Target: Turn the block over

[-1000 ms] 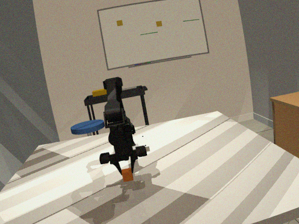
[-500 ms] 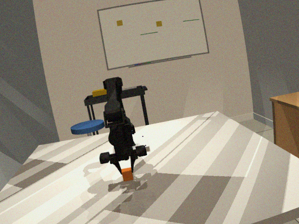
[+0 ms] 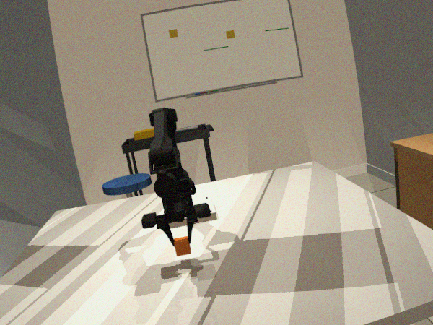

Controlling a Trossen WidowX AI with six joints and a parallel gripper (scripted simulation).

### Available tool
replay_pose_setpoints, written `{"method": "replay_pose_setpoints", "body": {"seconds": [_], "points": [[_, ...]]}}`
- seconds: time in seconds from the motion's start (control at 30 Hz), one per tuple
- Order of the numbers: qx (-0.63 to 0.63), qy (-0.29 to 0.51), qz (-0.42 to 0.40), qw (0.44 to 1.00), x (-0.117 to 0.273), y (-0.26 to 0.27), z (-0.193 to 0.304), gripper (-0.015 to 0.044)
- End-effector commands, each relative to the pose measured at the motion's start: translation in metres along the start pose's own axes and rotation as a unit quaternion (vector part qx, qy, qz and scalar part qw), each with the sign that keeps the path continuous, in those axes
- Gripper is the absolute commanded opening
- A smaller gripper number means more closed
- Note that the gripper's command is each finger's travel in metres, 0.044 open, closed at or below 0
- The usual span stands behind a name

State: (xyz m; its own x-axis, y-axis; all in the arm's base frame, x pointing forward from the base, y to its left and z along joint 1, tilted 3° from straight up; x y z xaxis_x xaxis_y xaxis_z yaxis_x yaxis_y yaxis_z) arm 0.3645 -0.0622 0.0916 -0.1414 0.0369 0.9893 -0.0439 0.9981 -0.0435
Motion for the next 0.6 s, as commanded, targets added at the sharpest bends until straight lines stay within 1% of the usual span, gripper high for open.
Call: {"method": "replay_pose_setpoints", "body": {"seconds": [0.0,0.57], "points": [[0.0,-0.028,0.003,1.0,-0.002,0.0003,0.0011,0.0],[0.0,-0.155,0.023,0.988,-0.0065,0.001,0.006,0.0]]}}
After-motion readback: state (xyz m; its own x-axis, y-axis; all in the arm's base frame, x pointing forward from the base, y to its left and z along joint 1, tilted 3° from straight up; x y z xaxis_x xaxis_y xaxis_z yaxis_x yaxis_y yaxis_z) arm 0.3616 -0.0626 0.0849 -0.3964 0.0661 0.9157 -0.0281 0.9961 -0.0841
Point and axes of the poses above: the point midway between the two fingers, 35 mm back from their tips, its own x axis back along the fingers, its own y axis across the jaws, z = x × y, the point moved 1 cm from there along x, back along the fingers, and after that the axes turned 9 degrees about x, right-handed, at the moved point
